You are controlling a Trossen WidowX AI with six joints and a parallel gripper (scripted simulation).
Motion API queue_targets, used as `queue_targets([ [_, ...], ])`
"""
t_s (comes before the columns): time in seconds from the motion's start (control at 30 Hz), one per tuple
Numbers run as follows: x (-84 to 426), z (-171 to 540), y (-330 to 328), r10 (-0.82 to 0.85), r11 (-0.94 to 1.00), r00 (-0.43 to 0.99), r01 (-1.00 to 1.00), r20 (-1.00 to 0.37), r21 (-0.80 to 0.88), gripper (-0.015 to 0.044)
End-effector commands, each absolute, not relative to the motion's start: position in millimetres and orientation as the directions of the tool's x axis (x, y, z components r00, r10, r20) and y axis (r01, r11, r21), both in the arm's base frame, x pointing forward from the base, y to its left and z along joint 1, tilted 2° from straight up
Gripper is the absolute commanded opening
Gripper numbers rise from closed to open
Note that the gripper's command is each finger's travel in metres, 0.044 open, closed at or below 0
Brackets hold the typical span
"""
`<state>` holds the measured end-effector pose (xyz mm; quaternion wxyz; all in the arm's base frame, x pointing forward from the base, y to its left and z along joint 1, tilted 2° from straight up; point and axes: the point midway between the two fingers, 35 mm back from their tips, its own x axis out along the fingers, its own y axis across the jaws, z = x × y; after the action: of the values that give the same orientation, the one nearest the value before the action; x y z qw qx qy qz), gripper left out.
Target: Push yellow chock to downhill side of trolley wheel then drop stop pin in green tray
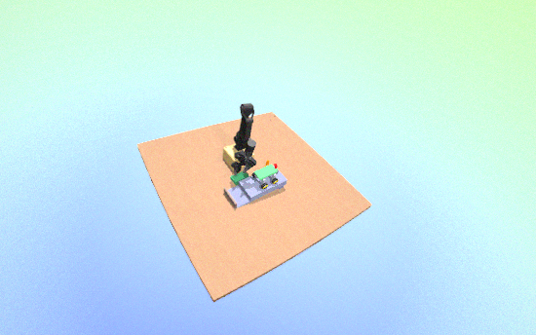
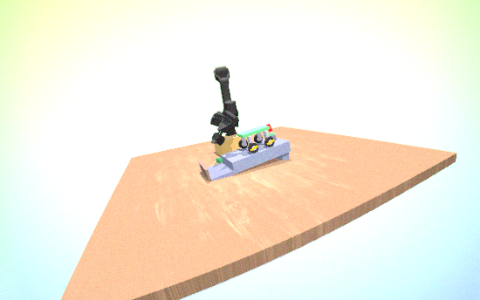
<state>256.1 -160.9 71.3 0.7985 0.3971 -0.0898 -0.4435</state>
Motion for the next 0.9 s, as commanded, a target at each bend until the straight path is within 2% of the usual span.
queue_targets([
  [0.0, 257, 72, -161, -0.778, 0.293, 0.592, 0.637, -0.209, 0.713, 0.0374],
  [0.23, 298, 93, -149, -0.711, 0.401, 0.676, 0.616, -0.194, 0.678, 0.019],
  [0.6, 364, 137, -103, -0.519, 0.582, 0.829, 0.52, -0.208, 0.625, 0.019],
  [0.87, 390, 147, -57, -0.364, 0.617, 0.879, 0.475, -0.308, 0.627, 0.019],
])
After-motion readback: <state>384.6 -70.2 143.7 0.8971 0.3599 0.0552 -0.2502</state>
